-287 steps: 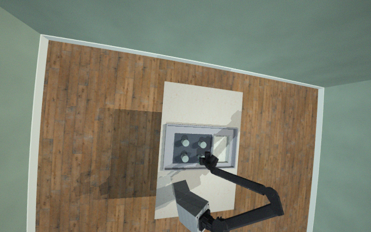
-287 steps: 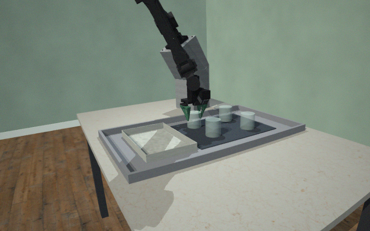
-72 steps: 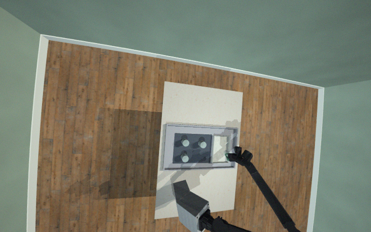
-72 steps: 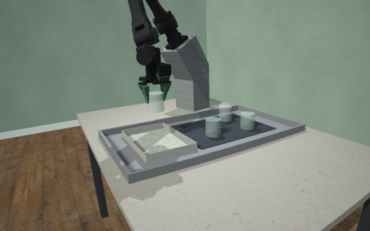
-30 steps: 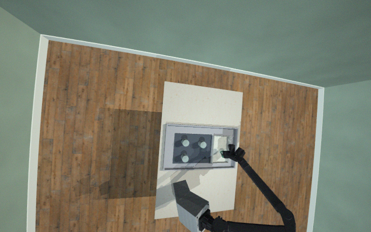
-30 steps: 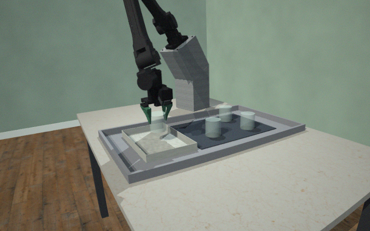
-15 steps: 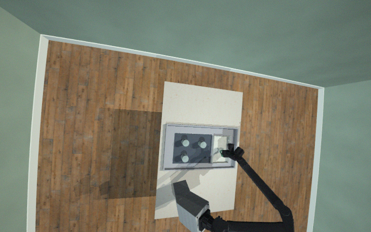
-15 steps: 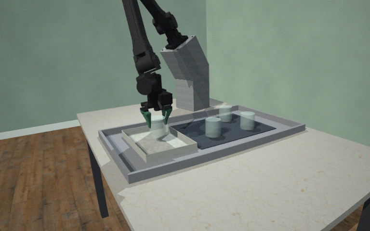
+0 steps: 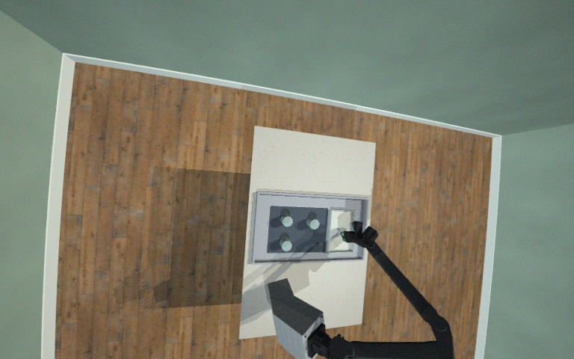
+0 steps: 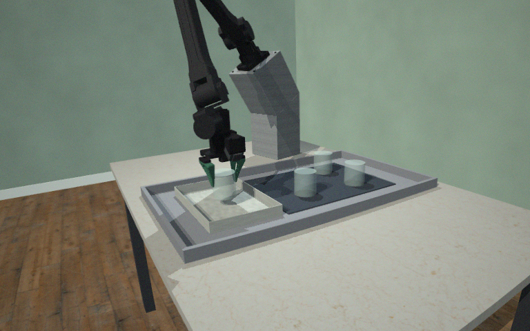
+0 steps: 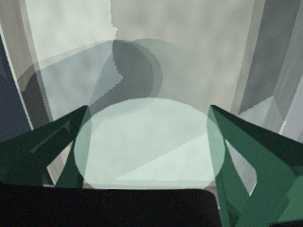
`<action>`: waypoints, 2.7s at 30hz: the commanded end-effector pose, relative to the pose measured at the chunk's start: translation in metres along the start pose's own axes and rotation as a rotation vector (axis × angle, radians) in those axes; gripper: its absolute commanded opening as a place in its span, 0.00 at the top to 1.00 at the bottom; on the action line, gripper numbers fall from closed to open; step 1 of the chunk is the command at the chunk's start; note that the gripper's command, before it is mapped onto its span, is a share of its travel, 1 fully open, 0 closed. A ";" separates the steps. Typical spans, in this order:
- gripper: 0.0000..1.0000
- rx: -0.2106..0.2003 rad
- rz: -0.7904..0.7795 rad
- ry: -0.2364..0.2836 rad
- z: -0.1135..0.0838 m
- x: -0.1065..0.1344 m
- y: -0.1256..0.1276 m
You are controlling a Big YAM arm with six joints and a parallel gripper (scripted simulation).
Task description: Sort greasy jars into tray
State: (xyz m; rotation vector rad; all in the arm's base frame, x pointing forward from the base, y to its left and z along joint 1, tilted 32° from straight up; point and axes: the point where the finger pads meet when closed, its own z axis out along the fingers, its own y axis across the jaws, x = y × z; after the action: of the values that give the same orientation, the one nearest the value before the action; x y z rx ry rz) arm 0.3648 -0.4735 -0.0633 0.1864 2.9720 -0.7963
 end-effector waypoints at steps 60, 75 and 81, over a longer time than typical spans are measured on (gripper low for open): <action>0.00 0.027 0.010 -0.028 -0.054 -0.008 -0.020; 0.00 0.027 0.010 -0.028 -0.073 -0.007 -0.019; 0.00 0.027 0.010 -0.028 -0.073 -0.007 -0.019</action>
State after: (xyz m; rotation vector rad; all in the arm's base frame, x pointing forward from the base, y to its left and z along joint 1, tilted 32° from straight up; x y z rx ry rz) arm 0.3595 -0.4645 -0.0007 0.2032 2.9460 -0.8292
